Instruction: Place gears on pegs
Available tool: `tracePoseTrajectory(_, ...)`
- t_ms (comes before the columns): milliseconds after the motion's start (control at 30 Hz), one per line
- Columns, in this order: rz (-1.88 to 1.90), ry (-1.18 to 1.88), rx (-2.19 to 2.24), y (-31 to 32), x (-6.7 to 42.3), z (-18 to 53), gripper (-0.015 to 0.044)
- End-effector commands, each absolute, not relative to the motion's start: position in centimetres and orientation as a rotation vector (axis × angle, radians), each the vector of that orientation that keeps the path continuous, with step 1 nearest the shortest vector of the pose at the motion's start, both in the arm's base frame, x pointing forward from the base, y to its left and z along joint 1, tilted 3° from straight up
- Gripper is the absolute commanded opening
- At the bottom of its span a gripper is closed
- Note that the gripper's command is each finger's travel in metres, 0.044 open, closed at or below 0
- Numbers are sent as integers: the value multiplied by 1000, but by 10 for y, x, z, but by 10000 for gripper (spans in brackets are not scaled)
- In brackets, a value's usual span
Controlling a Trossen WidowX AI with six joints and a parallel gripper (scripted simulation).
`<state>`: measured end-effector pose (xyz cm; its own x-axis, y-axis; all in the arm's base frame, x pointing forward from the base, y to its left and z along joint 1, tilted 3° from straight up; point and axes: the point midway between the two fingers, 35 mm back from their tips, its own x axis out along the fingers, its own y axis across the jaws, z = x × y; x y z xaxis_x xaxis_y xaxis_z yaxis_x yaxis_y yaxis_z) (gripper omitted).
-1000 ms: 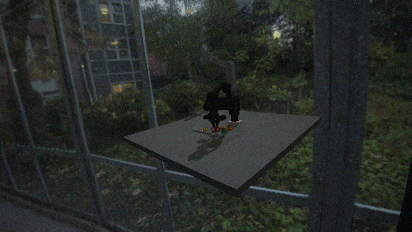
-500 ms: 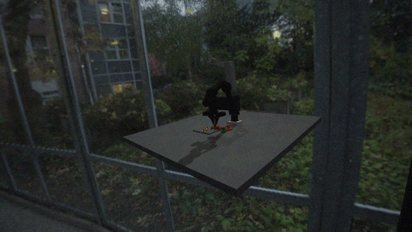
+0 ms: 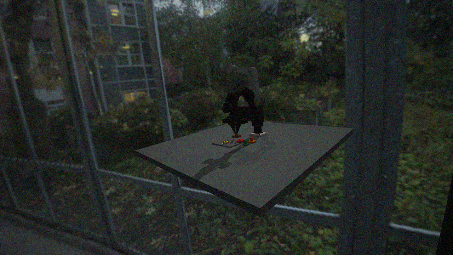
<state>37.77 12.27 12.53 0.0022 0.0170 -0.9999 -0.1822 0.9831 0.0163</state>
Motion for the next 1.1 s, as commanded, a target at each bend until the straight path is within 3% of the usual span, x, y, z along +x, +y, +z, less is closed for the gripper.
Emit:
tracePoseTrajectory(0, 154, 1560, -129, 123, 378, 133, 0)
tracePoseTrajectory(1067, 155, 1545, -125, 119, 371, 185, 0)
